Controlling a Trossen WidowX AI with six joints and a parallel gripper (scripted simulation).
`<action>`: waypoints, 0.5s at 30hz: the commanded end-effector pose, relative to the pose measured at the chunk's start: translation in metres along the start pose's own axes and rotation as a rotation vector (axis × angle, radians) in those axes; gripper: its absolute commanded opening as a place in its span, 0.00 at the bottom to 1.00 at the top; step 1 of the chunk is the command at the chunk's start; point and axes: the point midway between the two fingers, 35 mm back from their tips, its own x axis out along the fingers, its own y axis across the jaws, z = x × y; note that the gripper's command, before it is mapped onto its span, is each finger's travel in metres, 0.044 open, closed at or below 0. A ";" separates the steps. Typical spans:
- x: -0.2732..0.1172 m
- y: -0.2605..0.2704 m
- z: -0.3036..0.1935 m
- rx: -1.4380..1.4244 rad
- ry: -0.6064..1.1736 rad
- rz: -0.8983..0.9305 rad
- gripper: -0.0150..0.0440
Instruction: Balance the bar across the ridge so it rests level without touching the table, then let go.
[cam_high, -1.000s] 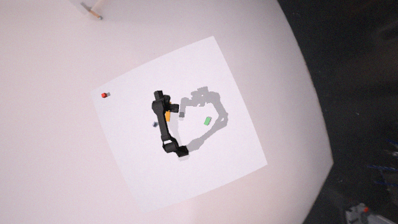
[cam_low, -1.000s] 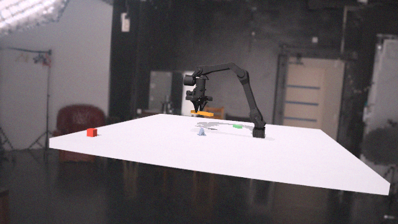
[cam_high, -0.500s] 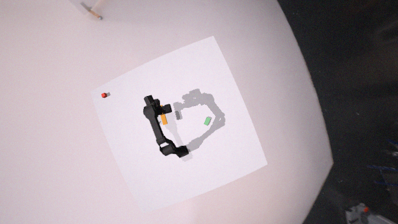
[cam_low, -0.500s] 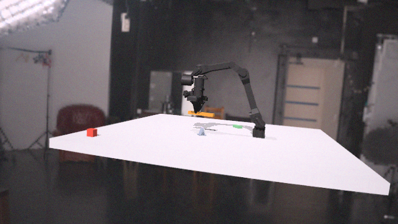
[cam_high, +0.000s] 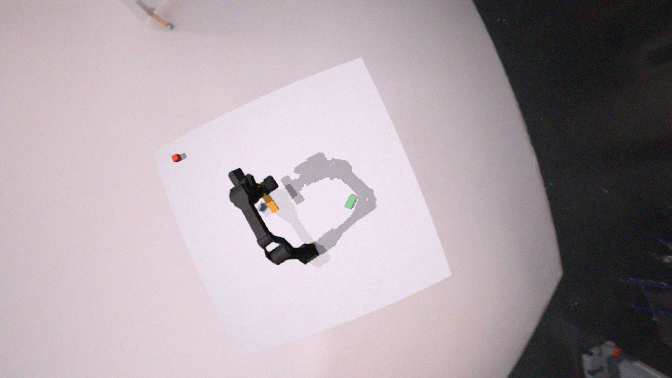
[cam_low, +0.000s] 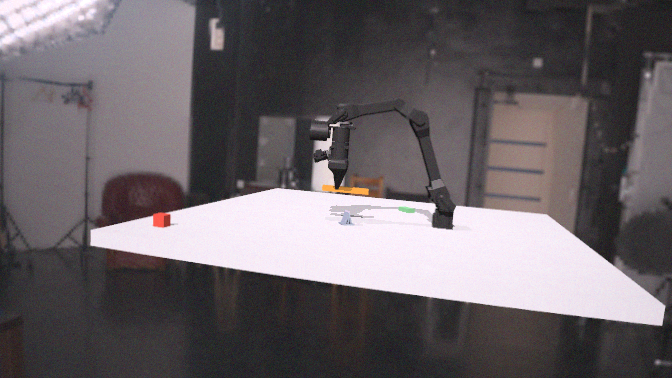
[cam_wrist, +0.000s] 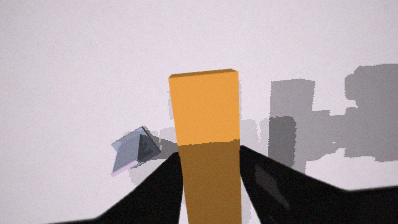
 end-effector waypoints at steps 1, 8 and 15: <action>0.002 0.015 -0.002 -0.092 0.004 -0.001 0.25; 0.001 0.042 -0.005 -0.232 0.004 0.002 0.25; 0.001 0.068 -0.009 -0.354 0.004 0.005 0.25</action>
